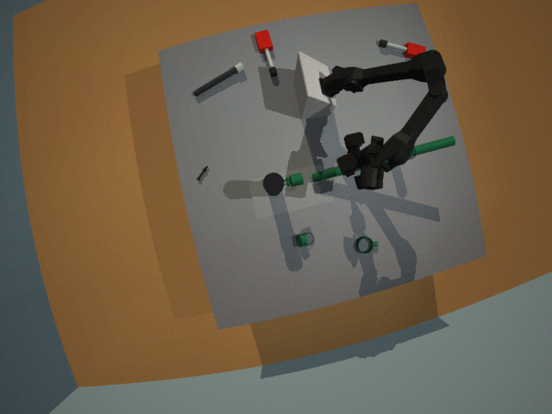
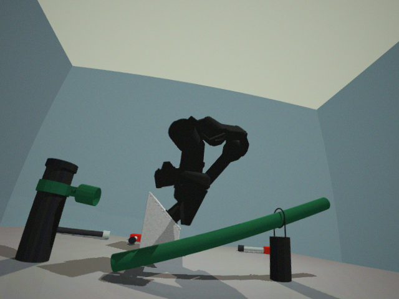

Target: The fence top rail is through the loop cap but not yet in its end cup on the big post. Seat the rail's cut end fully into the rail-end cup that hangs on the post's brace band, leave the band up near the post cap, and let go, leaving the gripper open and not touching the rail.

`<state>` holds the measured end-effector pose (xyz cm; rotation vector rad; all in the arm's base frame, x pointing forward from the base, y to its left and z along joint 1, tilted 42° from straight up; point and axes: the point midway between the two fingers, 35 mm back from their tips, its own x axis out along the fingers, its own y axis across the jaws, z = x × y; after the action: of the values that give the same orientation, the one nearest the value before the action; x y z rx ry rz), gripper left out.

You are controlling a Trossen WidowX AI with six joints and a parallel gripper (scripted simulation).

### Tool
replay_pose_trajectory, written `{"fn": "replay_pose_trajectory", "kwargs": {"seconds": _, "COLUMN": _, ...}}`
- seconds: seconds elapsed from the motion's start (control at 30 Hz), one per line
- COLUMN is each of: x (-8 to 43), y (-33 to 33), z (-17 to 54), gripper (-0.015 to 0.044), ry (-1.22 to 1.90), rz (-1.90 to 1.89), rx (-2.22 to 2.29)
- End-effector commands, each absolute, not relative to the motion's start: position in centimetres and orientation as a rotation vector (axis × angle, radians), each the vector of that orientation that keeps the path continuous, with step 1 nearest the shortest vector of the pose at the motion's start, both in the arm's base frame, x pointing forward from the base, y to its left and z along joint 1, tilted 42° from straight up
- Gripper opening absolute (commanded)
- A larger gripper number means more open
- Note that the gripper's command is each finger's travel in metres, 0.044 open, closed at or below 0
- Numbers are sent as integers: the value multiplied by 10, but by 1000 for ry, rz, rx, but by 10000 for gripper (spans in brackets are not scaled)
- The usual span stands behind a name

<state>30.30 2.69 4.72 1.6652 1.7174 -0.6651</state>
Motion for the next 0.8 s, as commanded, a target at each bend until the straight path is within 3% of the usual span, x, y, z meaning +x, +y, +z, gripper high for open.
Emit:
{"fn": "replay_pose_trajectory", "kwargs": {"seconds": 0.0, "x": 304, "y": 33, "z": 41, "gripper": 440, "ry": 1716, "rz": -663, "rx": 1672}}
{"fn": "replay_pose_trajectory", "kwargs": {"seconds": 0.77, "x": 306, "y": 56, "z": 15, "gripper": 440, "ry": 1716, "rz": -662, "rx": 1671}}
